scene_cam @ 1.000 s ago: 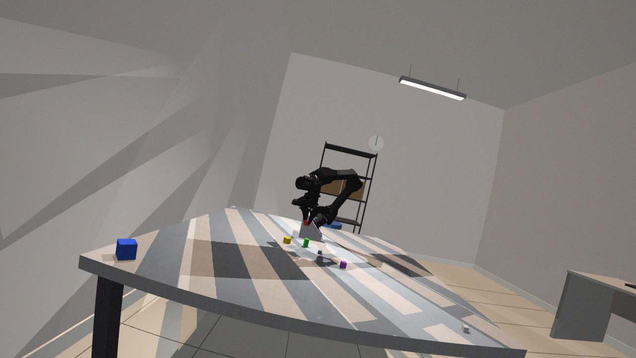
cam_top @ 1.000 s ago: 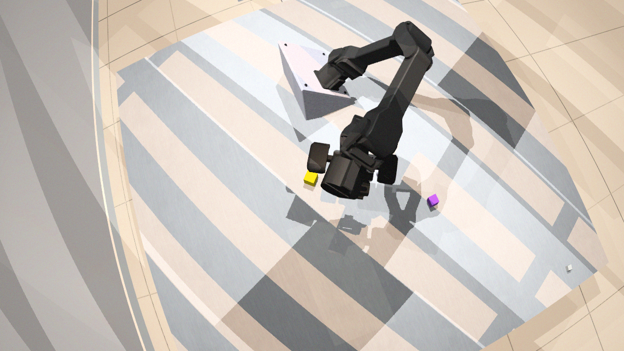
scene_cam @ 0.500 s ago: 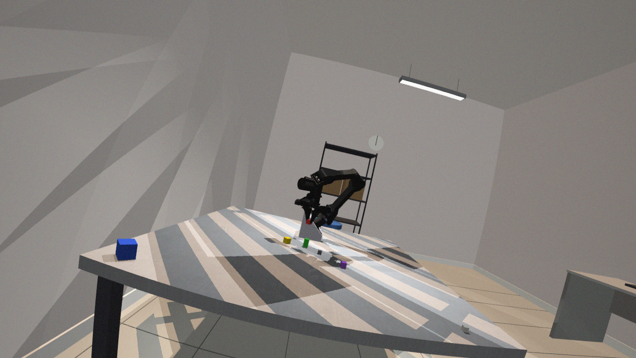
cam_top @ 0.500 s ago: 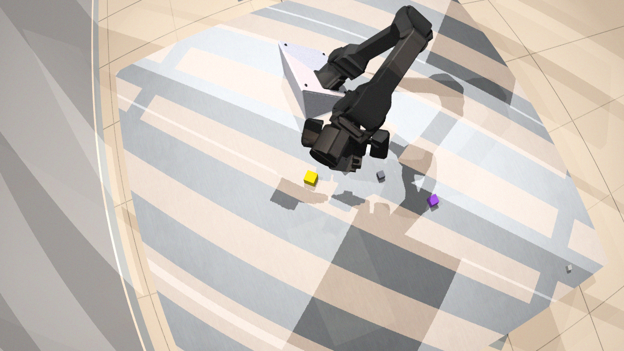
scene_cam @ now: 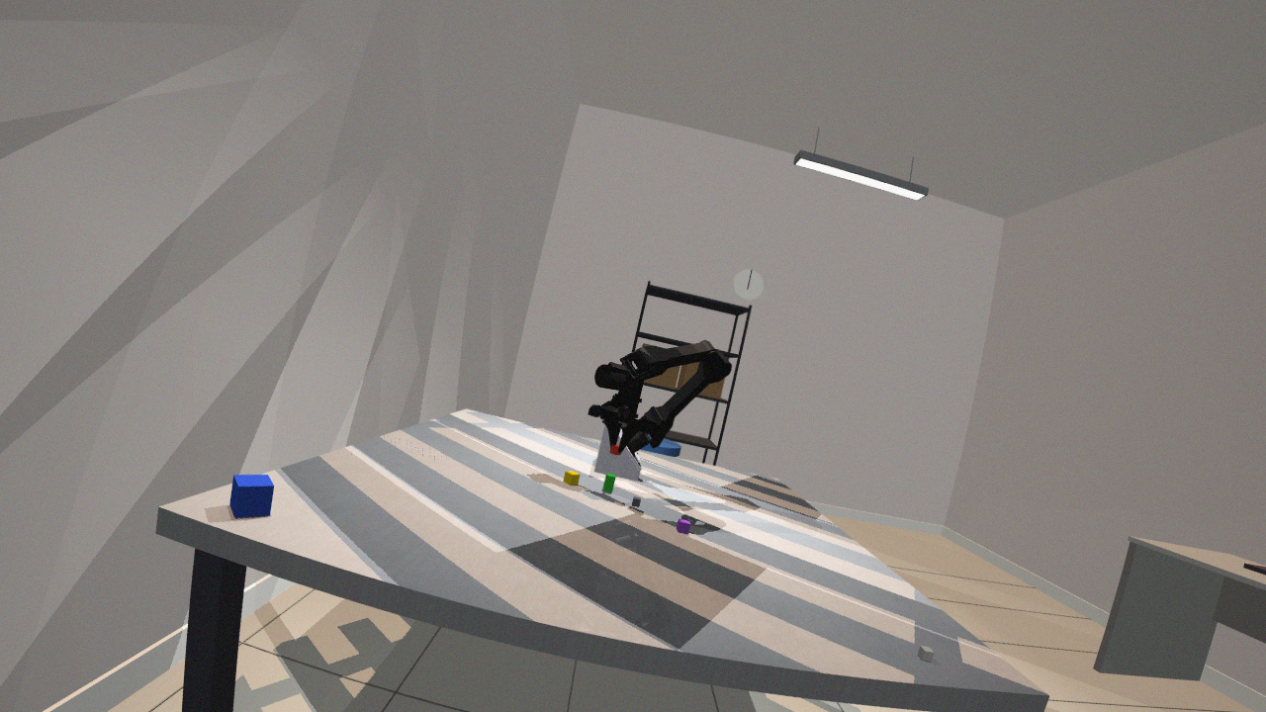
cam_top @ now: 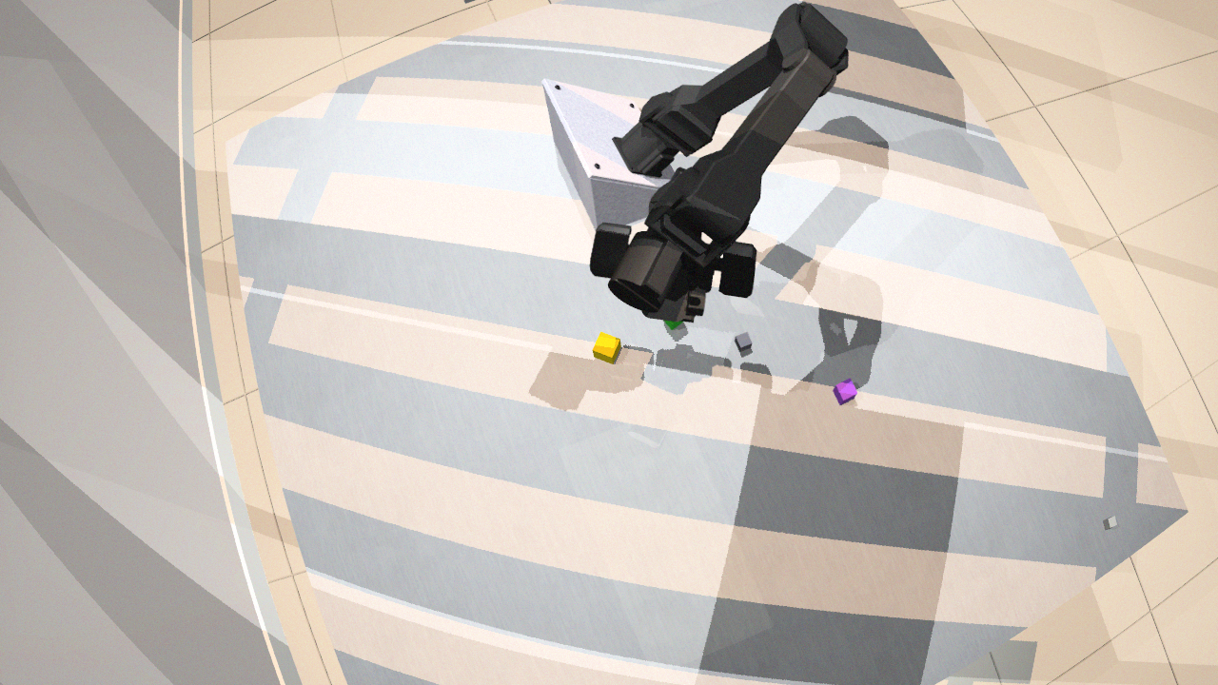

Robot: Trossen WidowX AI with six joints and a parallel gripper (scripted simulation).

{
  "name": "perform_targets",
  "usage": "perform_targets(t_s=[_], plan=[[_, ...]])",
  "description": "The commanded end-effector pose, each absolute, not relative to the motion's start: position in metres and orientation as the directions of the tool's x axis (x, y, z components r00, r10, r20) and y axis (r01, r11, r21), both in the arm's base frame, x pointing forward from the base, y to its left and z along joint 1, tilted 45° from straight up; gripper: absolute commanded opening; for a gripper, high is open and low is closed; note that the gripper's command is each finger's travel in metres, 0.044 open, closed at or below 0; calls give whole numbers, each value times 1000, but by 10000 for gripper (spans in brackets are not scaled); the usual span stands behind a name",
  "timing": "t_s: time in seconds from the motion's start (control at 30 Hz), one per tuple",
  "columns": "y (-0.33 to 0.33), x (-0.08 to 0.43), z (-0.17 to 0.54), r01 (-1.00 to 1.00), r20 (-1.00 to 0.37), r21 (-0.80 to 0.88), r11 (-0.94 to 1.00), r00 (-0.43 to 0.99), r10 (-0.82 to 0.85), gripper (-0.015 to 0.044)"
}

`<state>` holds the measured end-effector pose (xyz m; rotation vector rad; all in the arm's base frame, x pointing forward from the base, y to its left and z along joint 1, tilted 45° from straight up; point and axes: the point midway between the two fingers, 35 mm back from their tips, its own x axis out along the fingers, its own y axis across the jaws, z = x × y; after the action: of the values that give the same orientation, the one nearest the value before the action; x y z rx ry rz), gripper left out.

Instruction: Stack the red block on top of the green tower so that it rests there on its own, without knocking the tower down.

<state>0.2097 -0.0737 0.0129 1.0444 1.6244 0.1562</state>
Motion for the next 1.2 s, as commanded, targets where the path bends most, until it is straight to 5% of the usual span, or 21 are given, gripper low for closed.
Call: perform_targets(t_s=[0.0,1.17], plan=[[-62,209,2,543,-720,596,591,35,693,0],[-32,210,-28,542,-718,598,590,36,695,0]])
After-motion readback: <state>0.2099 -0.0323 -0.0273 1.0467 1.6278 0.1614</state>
